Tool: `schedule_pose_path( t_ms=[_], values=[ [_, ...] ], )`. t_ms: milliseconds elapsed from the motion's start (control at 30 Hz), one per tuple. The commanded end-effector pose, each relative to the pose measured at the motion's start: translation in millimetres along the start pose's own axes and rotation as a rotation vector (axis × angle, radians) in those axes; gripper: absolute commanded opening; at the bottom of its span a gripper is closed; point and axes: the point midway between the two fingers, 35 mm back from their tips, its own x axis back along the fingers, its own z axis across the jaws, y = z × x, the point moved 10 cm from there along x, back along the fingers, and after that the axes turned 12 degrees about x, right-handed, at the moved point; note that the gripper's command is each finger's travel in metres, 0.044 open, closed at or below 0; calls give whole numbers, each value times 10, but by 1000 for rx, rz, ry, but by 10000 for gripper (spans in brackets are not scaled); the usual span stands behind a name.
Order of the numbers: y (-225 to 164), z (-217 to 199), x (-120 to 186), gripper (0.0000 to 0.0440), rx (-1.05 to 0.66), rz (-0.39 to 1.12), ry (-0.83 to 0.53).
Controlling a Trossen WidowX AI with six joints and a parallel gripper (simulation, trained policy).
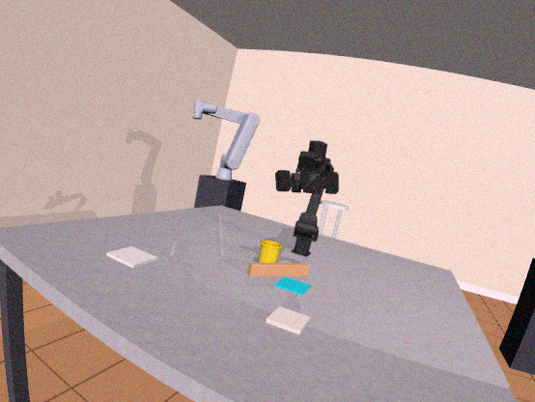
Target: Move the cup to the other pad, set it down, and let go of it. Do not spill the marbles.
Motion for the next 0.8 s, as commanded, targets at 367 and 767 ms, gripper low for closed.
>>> schedule_pose_path(
  t_ms=[367,767],
  values=[
    [82,196,-5,91,-112,206,66],
    [131,327,-10,105,-173,395,83]
  ],
)
